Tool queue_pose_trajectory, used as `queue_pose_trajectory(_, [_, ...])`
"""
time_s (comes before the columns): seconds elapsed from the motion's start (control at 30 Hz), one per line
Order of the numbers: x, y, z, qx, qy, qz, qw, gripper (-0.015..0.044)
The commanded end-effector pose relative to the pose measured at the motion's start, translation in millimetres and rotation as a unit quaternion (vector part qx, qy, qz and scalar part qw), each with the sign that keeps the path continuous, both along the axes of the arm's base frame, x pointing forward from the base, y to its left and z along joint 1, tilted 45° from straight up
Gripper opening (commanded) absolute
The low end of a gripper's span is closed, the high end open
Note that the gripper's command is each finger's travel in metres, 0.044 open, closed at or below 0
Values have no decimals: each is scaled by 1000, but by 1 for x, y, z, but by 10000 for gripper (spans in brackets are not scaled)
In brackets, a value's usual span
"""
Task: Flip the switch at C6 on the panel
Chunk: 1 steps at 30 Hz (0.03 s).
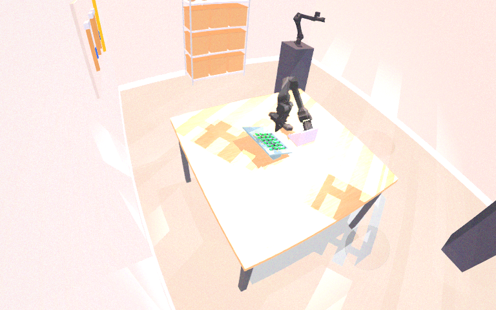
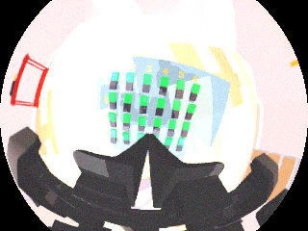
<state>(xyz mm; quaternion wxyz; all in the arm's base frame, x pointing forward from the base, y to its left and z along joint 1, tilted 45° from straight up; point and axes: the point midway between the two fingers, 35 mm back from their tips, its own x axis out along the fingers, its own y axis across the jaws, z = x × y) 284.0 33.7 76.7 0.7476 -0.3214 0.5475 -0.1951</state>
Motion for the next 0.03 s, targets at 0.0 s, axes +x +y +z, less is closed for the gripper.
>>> queue_pose_trajectory(0.0, [1,0,0,-1,-3,-2,1000,0])
